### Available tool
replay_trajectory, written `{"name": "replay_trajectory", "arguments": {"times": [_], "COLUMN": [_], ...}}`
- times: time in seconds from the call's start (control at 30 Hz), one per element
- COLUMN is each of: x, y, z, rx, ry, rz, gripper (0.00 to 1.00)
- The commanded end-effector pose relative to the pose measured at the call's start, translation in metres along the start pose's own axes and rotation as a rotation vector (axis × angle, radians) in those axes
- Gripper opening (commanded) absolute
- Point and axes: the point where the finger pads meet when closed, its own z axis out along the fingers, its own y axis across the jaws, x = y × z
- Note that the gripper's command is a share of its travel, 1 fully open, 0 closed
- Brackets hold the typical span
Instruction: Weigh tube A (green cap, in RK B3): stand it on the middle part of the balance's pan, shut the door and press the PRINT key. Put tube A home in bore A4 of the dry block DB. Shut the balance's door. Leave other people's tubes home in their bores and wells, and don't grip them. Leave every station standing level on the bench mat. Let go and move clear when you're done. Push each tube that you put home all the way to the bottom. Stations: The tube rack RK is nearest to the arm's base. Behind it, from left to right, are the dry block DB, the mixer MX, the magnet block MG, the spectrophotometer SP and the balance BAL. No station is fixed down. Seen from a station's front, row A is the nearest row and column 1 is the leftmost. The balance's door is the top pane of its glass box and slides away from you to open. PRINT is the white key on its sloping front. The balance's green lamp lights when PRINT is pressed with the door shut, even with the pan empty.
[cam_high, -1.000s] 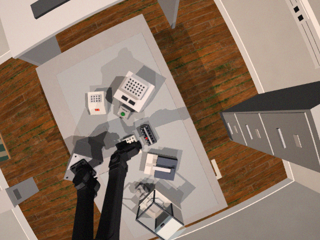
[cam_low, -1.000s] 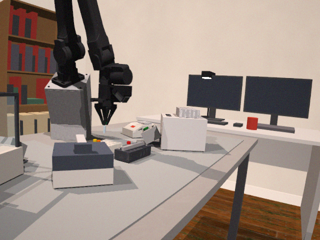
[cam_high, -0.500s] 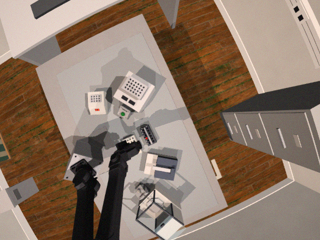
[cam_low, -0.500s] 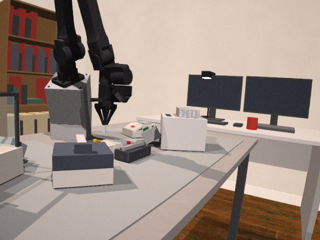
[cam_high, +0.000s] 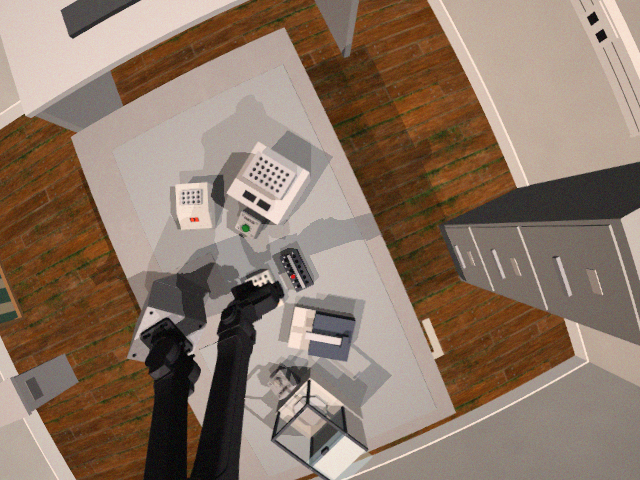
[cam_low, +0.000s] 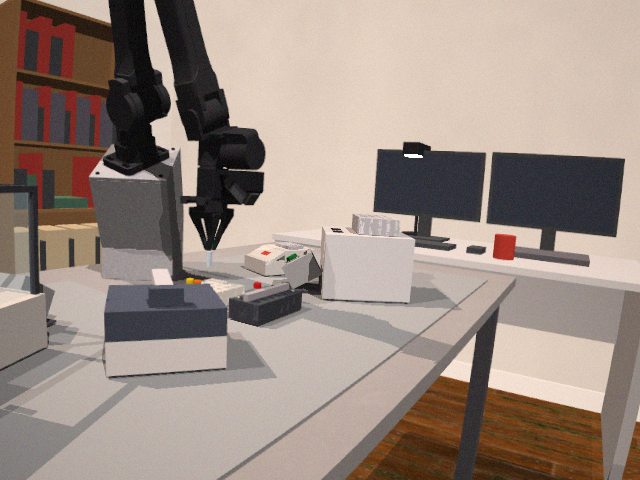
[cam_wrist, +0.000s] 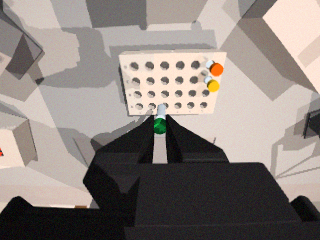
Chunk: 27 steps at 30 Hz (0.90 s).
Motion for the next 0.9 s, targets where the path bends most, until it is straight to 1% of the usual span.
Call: {"name": "replay_trajectory", "arguments": {"times": [0.0, 0.27, 0.33, 0.63, 0.87], "x": [0.002, -0.005, -0.005, -0.013, -0.012], "y": [0.002, 0.003, 0.003, 0.003, 0.003], "z": [-0.006, -0.020, -0.020, -0.037, -0.047], "rx": [-0.002, -0.002, -0.002, -0.004, -0.004], "ry": [-0.005, -0.016, -0.016, -0.028, -0.027], "rz": [-0.002, 0.003, 0.003, 0.009, 0.009], "gripper": [0.09, 0.09, 0.09, 0.09, 0.09]}}
